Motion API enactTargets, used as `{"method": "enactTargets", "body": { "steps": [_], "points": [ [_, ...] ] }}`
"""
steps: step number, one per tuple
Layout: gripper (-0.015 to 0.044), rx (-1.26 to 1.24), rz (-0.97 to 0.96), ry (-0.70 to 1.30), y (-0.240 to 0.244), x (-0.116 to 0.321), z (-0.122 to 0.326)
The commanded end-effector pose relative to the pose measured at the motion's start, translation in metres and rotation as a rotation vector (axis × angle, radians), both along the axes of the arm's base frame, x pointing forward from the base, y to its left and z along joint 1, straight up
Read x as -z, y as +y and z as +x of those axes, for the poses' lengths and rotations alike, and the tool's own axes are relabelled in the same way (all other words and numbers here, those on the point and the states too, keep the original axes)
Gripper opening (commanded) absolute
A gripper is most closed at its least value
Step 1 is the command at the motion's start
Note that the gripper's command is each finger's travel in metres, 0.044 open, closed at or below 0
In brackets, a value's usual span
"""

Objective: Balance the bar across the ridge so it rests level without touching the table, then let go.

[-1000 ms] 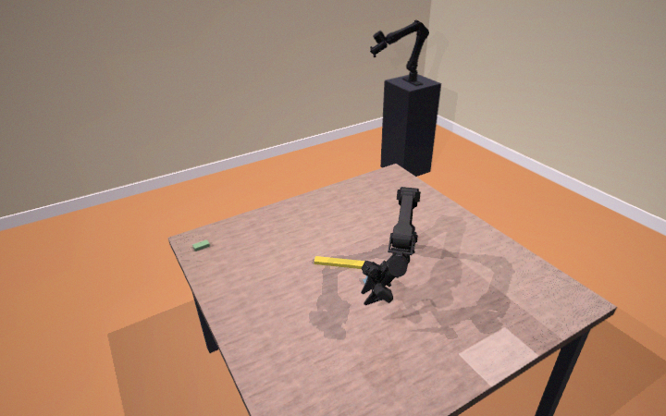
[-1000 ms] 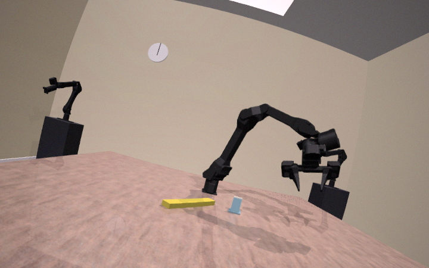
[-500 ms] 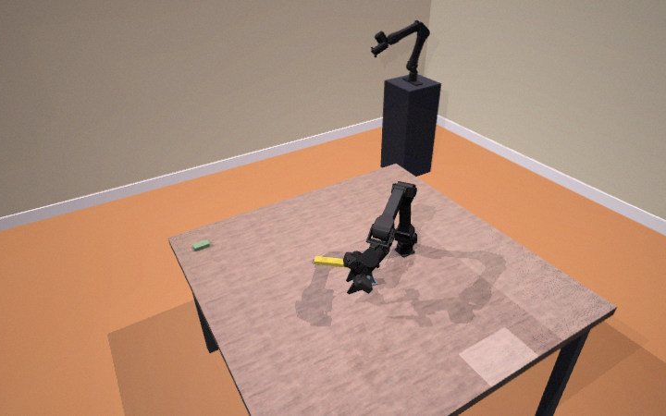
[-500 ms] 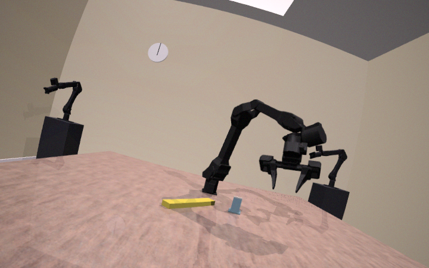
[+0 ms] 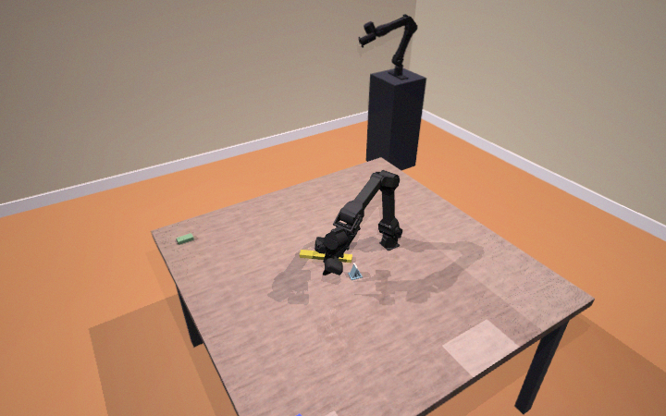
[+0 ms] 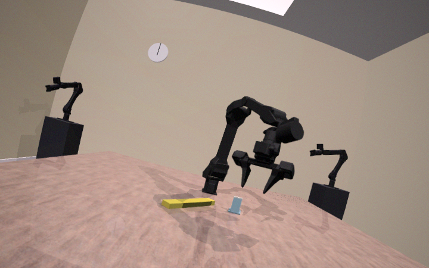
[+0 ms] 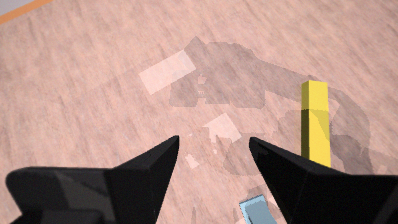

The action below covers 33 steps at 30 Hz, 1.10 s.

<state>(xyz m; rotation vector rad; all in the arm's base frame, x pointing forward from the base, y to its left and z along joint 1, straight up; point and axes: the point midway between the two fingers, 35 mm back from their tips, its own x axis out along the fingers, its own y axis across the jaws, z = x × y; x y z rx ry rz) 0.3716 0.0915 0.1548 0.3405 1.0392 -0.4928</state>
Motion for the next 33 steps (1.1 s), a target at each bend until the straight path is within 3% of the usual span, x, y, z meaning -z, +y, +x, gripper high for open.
{"method": "enactTargets", "body": {
  "steps": [1,33],
  "points": [
    [0.0315,0.006,0.007,0.054,-0.018,0.007,-0.009],
    [0.0315,0.113,0.213,0.36,-0.138,0.034,-0.096]
  ]
}}
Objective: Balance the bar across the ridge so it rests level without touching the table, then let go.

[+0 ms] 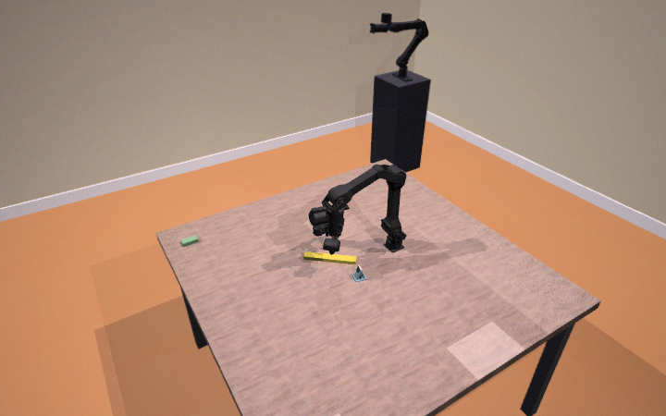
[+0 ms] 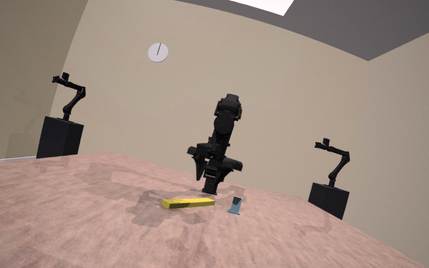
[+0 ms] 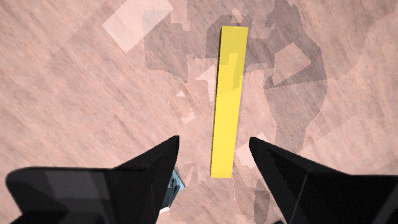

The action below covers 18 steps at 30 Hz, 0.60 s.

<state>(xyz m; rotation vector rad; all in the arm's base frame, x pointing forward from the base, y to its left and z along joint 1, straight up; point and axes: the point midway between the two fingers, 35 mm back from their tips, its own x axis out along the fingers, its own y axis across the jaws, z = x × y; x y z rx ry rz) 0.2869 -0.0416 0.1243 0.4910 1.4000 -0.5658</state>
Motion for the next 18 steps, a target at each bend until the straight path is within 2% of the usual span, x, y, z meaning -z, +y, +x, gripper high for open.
{"method": "enactTargets", "body": {
  "steps": [1,9,18],
  "points": [
    [0.0315,0.011,0.04,0.031,-0.007,0.004,-0.015],
    [0.0315,0.027,0.075,0.051,-0.014,0.009,-0.026],
    [0.0315,0.027,0.075,0.051,-0.015,0.051,-0.025]
  ]
}}
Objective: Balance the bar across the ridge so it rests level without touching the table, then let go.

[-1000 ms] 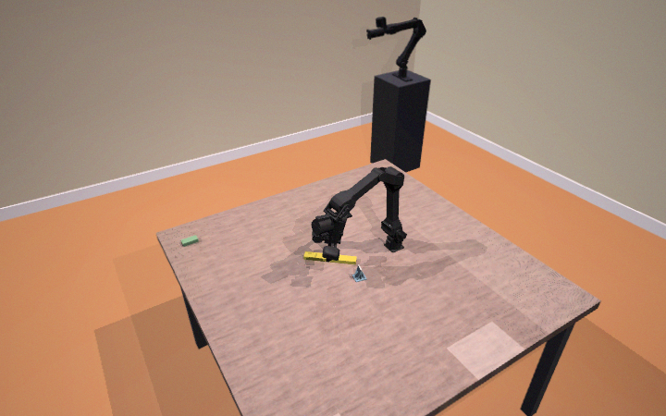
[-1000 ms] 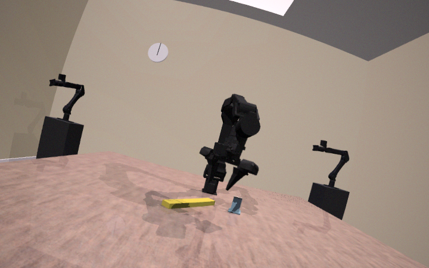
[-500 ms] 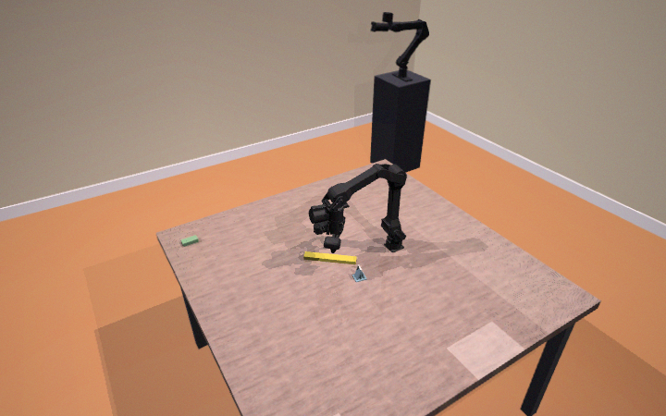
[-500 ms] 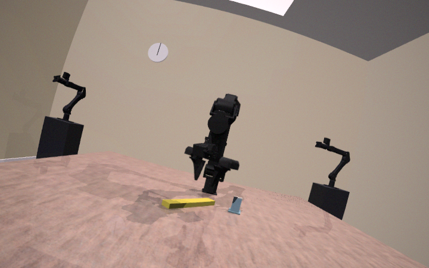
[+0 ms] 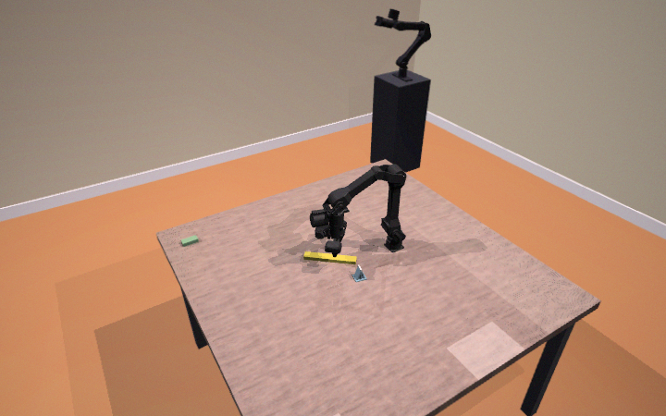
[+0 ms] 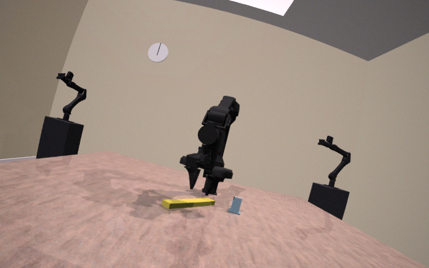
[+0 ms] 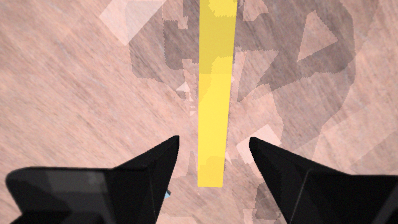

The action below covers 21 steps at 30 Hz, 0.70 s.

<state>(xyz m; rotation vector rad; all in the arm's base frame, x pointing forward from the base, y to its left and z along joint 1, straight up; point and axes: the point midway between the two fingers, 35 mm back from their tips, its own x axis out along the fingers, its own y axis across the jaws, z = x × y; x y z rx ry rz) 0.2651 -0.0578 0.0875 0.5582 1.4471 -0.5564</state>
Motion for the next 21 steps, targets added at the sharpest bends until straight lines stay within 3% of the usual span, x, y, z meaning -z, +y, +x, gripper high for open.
{"method": "enactTargets", "body": {
  "steps": [1,21],
  "points": [
    [0.0315,-0.004,0.01,0.018,0.002,0.014,-0.003],
    [0.0315,-0.004,0.01,0.018,0.001,0.039,-0.003]
  ]
}}
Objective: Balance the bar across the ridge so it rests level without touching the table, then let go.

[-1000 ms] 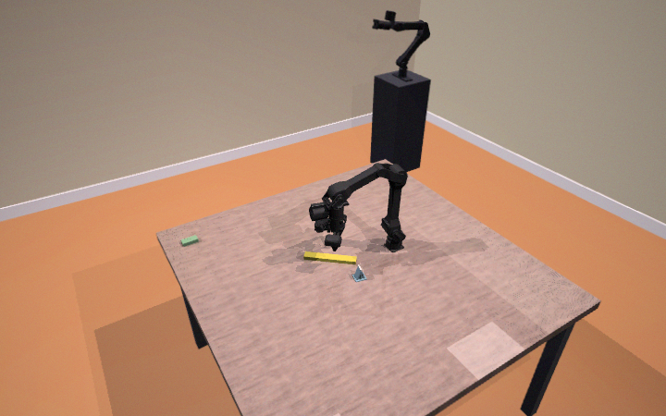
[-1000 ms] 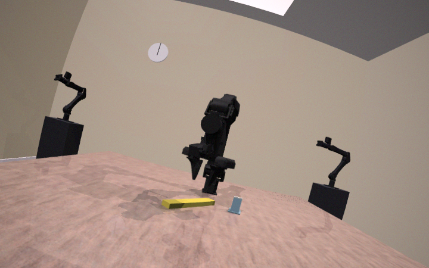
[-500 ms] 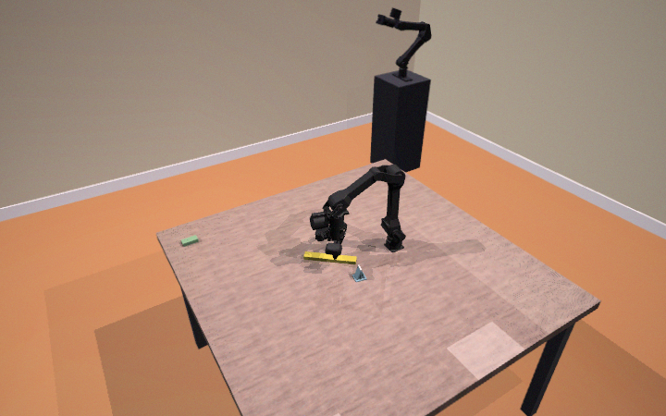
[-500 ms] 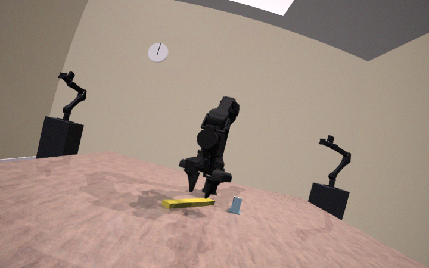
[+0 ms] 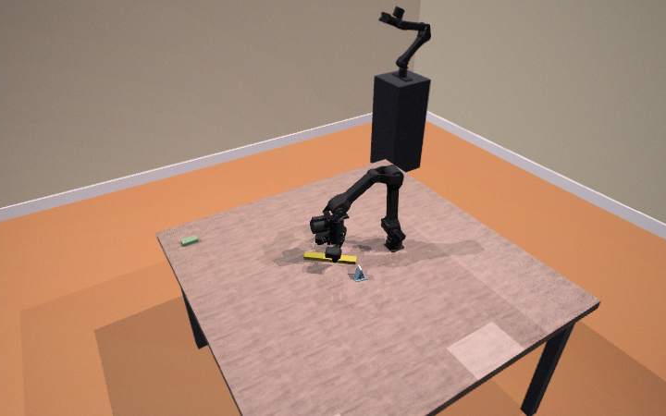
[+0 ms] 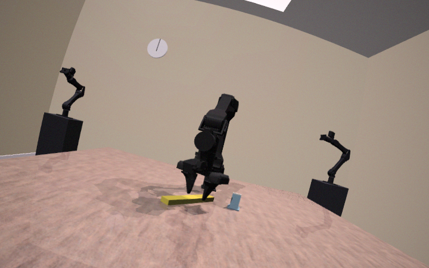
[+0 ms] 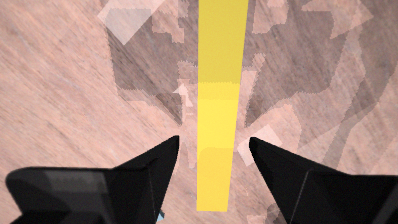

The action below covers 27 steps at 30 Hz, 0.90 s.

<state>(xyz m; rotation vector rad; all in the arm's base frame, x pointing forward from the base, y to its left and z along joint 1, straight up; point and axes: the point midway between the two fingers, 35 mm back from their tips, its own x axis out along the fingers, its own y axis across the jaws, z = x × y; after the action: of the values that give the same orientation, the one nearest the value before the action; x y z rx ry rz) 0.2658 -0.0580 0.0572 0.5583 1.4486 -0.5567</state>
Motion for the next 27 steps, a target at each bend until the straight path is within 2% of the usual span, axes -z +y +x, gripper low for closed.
{"method": "enactTargets", "body": {
  "steps": [1,19,25,27],
  "points": [
    [0.0315,-0.004,0.01,0.017,0.0016,0.0095,-0.0035],
    [0.0315,-0.004,0.01,0.017,0.0016,0.0097,-0.0035],
    [0.0157,0.0,0.003,0.013,0.0005,0.008,-0.0022],
    [0.0144,0.0,0.003,0.013,0.0005,0.008,-0.0022]
  ]
}}
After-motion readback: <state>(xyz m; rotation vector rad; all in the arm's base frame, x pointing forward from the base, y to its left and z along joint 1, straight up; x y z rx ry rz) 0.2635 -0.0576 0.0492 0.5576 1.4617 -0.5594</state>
